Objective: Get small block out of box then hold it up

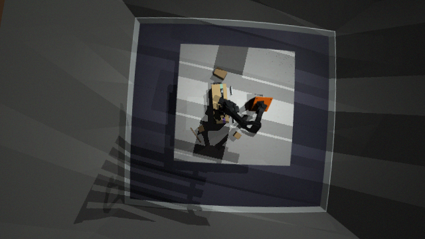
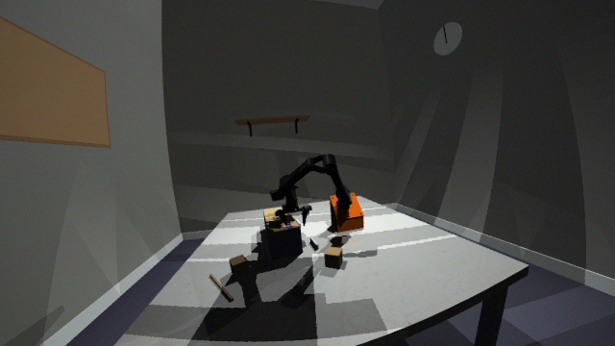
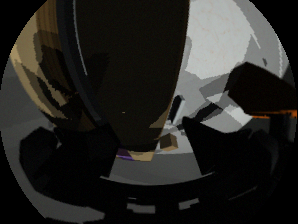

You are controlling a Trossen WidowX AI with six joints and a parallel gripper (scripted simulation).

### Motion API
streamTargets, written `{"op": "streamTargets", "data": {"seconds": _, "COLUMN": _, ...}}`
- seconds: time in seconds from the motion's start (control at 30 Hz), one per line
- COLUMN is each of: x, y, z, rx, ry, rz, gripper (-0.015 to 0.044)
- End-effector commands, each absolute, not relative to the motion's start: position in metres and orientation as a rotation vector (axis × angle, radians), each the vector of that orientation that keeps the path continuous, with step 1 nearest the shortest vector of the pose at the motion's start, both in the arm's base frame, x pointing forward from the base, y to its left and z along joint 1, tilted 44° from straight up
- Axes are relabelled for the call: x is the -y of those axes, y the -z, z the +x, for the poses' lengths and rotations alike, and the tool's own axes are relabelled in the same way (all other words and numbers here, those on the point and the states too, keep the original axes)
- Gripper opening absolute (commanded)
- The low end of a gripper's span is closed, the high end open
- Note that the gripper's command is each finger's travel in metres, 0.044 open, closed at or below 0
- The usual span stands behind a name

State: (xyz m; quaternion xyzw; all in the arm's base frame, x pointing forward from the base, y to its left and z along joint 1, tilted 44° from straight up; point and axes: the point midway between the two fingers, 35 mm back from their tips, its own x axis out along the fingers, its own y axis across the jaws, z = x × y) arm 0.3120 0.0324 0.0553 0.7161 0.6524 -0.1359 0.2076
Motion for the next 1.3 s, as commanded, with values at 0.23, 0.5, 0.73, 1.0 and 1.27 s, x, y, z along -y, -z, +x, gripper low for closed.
{"op": "streamTargets", "data": {"seconds": 0.23, "x": -0.050, "y": -0.070, "z": 0.310, "rx": -1.823, "ry": 0.377, "rz": 2.000, "gripper": 0.0400}}
{"op": "streamTargets", "data": {"seconds": 0.5, "x": -0.039, "y": -0.087, "z": 0.309, "rx": -1.817, "ry": 0.383, "rz": 1.996, "gripper": 0.0400}}
{"op": "streamTargets", "data": {"seconds": 0.73, "x": -0.007, "y": -0.116, "z": 0.304, "rx": -1.818, "ry": 0.381, "rz": 1.991, "gripper": 0.0400}}
{"op": "streamTargets", "data": {"seconds": 1.0, "x": -0.013, "y": -0.116, "z": 0.300, "rx": -1.682, "ry": 0.034, "rz": 1.685, "gripper": 0.0285}}
{"op": "streamTargets", "data": {"seconds": 1.27, "x": -0.021, "y": -0.126, "z": 0.290, "rx": -1.311, "ry": -0.574, "rz": 0.872, "gripper": 0.0285}}
